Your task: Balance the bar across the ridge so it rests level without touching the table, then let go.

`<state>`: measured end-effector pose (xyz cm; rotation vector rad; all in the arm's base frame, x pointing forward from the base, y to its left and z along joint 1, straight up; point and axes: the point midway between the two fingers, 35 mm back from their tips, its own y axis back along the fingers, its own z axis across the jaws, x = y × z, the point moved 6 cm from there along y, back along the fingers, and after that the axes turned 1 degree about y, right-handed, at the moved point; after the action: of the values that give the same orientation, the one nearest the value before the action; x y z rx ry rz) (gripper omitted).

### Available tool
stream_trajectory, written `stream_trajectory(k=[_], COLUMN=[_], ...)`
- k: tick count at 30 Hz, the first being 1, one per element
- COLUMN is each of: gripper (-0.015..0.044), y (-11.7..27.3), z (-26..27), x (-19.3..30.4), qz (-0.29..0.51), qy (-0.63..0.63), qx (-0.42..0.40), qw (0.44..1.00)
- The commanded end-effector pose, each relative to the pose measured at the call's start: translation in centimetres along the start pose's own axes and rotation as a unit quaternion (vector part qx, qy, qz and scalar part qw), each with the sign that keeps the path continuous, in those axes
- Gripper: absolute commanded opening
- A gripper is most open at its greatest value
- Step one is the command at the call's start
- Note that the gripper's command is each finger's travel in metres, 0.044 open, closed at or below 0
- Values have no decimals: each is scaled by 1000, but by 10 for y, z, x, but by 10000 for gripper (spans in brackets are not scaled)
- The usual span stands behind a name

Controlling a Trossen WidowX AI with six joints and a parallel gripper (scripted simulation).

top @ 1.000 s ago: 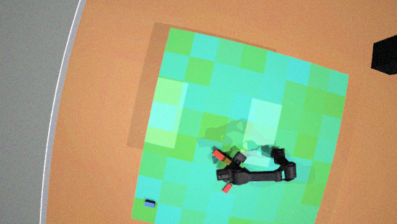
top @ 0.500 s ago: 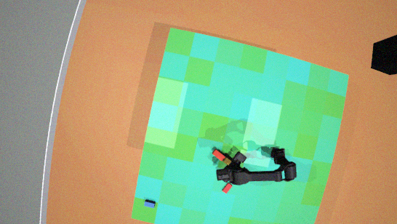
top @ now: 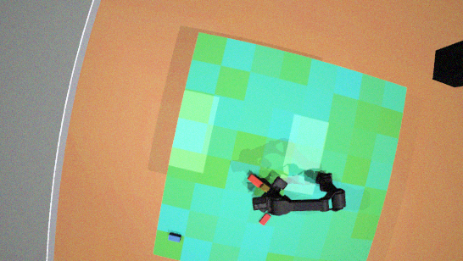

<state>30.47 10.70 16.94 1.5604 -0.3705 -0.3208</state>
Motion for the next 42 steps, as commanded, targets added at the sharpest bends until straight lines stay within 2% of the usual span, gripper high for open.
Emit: stream_trajectory(k=[1, 32, 38, 42], gripper=[0, 0, 158, 167], y=[-1, 0, 0, 0], z=[0, 0, 0, 0], x=[0, 0, 0, 0], qz=[-1, 0, 0, 0], qy=[0, 0, 0, 0], qx=[0, 0, 0, 0], qw=[1000, 1000, 1000, 1000])
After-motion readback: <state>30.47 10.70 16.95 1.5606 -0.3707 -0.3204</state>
